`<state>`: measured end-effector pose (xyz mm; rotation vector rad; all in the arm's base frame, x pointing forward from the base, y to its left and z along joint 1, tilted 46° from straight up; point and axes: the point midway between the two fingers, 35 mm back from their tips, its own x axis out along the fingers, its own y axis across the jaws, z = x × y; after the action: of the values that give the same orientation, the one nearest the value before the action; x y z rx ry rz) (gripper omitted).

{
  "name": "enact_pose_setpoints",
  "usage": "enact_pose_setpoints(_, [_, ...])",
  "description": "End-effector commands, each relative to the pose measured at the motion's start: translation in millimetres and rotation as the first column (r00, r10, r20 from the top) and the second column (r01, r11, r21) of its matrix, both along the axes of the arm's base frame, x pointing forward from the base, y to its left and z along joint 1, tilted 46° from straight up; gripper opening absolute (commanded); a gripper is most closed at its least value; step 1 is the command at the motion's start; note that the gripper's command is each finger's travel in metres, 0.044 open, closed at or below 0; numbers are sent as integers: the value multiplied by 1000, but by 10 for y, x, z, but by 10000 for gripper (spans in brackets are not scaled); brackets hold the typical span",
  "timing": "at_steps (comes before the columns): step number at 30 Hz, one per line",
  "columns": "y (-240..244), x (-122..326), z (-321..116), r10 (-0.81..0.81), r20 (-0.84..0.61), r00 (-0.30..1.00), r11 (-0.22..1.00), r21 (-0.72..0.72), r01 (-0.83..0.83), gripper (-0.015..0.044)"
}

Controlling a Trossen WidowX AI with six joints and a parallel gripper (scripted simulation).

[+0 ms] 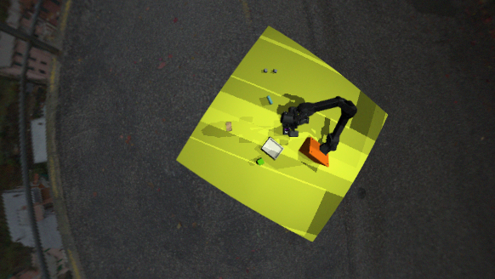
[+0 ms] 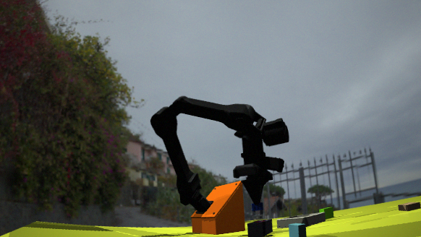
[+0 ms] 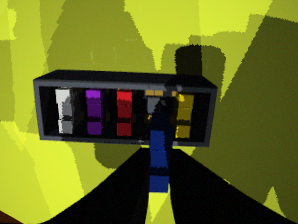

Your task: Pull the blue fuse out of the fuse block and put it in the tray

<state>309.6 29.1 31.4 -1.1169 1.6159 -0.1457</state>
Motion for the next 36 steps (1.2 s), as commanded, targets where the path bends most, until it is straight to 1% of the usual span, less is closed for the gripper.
enact_pose_setpoints(1, [51, 0, 35, -1, 4, 1000, 1000, 6, 1, 0])
enact_pose_setpoints(5, [118, 16, -17, 0, 4, 1000, 1000, 9, 0, 0])
enact_pose_setpoints(19, [746, 53, -554, 4, 3, 1000, 1000, 25, -4, 0])
enact_pose_setpoints(36, [1418, -180, -1304, 0, 5, 1000, 1000, 20, 0, 0])
